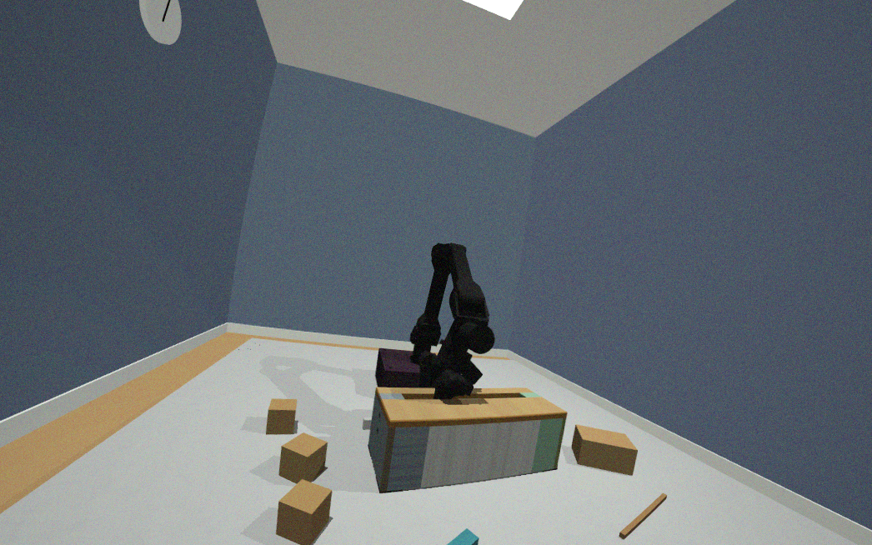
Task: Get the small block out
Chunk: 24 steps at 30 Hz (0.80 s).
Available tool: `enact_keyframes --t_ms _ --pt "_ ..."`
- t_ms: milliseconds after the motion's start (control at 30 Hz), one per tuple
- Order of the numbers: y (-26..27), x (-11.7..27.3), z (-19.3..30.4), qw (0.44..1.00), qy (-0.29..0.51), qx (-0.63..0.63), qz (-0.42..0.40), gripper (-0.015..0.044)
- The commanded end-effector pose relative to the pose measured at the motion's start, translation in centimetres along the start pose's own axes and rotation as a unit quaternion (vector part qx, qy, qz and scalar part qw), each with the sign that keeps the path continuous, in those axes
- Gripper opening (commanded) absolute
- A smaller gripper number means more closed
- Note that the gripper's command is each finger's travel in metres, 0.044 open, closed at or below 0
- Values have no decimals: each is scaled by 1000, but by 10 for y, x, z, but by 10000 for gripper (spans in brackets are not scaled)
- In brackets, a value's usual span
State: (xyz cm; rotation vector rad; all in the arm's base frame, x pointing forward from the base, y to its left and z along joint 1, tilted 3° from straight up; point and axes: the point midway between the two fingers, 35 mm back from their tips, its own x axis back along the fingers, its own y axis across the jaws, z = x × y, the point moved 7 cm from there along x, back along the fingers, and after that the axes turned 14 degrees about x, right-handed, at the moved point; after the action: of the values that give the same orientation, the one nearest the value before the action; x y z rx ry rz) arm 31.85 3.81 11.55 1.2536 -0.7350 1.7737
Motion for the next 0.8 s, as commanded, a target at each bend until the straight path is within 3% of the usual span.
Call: enact_keyframes --t_ms 0,767 --pt "2 -5 11 1000 2 -4 1 400" --pt "12 -16 51 1000 5 -4 0 400"
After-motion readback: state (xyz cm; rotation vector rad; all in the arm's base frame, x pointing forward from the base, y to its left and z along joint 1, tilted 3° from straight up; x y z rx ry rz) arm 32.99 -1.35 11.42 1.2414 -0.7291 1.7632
